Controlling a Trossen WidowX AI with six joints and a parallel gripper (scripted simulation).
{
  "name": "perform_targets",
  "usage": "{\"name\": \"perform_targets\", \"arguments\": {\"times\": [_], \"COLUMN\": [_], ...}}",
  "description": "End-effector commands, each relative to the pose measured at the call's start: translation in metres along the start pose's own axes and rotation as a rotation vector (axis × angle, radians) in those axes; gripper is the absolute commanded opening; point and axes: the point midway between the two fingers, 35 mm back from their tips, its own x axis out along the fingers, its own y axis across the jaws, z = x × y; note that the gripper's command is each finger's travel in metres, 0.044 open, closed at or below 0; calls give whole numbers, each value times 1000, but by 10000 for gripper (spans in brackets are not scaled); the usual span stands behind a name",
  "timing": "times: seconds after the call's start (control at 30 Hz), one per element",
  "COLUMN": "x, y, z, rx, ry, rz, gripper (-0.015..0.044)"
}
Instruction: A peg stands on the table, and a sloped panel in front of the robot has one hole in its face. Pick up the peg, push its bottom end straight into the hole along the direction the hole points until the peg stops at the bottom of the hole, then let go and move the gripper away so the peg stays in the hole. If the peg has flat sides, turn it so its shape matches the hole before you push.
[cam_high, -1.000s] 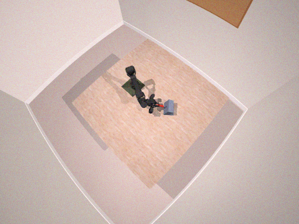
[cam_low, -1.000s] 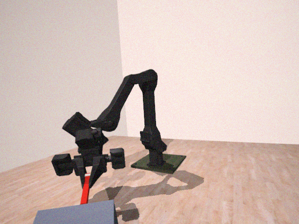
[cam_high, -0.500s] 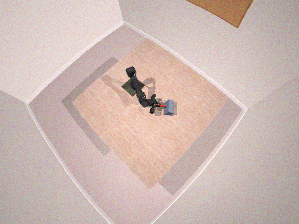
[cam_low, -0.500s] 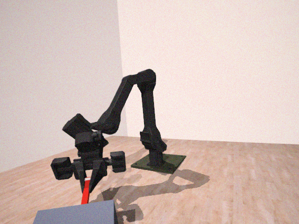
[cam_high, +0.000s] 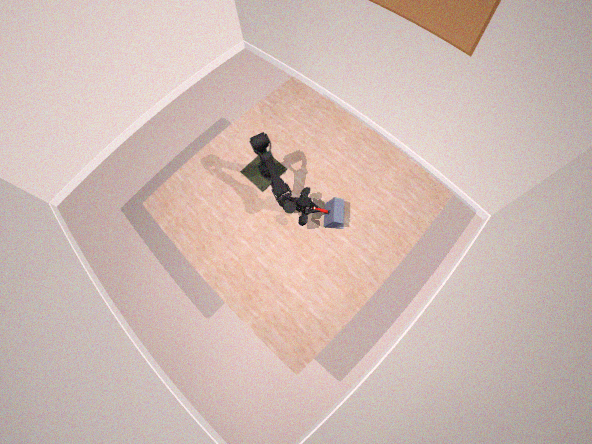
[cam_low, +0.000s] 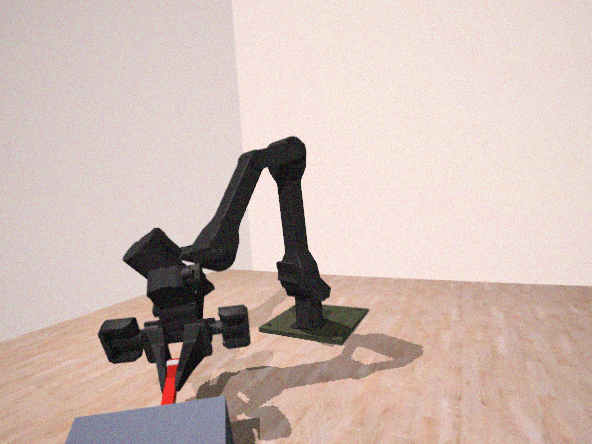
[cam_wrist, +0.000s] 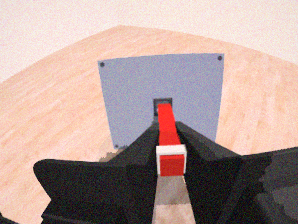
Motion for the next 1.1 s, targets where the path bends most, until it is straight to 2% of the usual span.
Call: {"name": "perform_targets", "arguments": {"times": [0.0, 1.07], "x": [-1, 12], "y": [0, 1], "z": [0, -3], "rx": [-3, -3], "ry": [-1, -2], "rz": [1, 1], "gripper": [0, 0]}}
